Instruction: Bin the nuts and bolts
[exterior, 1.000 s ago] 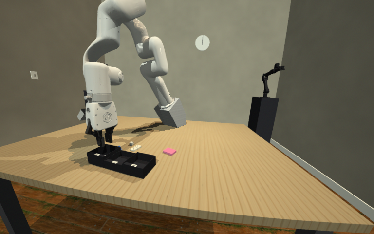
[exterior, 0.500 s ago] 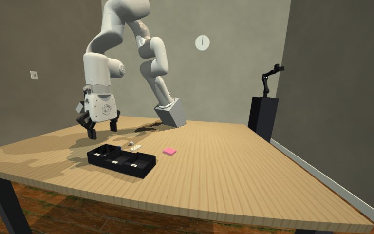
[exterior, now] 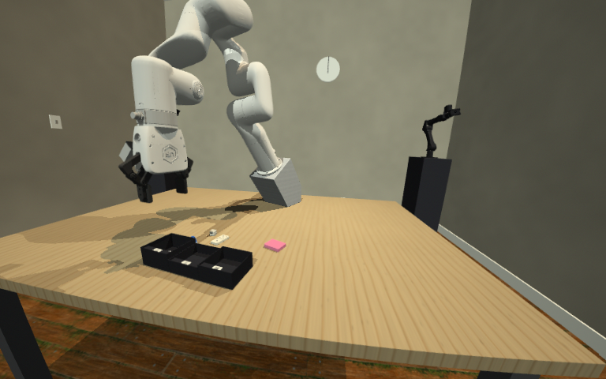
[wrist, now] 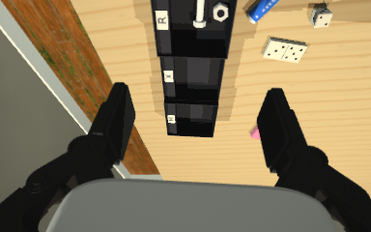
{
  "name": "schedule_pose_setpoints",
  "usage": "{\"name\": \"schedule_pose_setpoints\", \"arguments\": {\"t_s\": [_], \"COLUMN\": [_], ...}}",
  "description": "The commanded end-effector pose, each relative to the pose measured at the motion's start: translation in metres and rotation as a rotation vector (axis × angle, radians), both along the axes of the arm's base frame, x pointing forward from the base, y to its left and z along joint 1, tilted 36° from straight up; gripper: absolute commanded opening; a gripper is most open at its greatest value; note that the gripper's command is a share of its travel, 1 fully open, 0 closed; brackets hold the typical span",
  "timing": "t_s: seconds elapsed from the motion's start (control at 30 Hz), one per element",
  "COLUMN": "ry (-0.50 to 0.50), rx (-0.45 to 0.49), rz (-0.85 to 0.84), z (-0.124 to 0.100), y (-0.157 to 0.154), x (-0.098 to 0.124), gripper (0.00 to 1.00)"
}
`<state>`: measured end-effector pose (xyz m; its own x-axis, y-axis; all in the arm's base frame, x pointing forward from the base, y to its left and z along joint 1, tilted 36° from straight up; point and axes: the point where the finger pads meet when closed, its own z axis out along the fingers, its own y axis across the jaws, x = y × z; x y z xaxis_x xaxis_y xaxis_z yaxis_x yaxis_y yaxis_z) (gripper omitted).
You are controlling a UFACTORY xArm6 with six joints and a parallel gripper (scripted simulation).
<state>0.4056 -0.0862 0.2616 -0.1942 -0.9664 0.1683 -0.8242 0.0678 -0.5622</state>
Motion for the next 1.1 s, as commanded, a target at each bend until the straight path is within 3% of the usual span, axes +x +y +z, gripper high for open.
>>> {"name": "schedule_pose_setpoints", "arguments": {"t_s": [0.0, 0.27, 1.07], "ry": [0.001, 0.001, 0.001], "rx": [0.000, 0.000, 0.000], "rz": [0.000, 0.000, 0.000], "z": [0.015, 0.040, 0.041], "y": [0.004, 0.012, 0.012], "x": [-0.010, -0.027, -0.027], "gripper": [1.00, 1.00, 1.00]}}
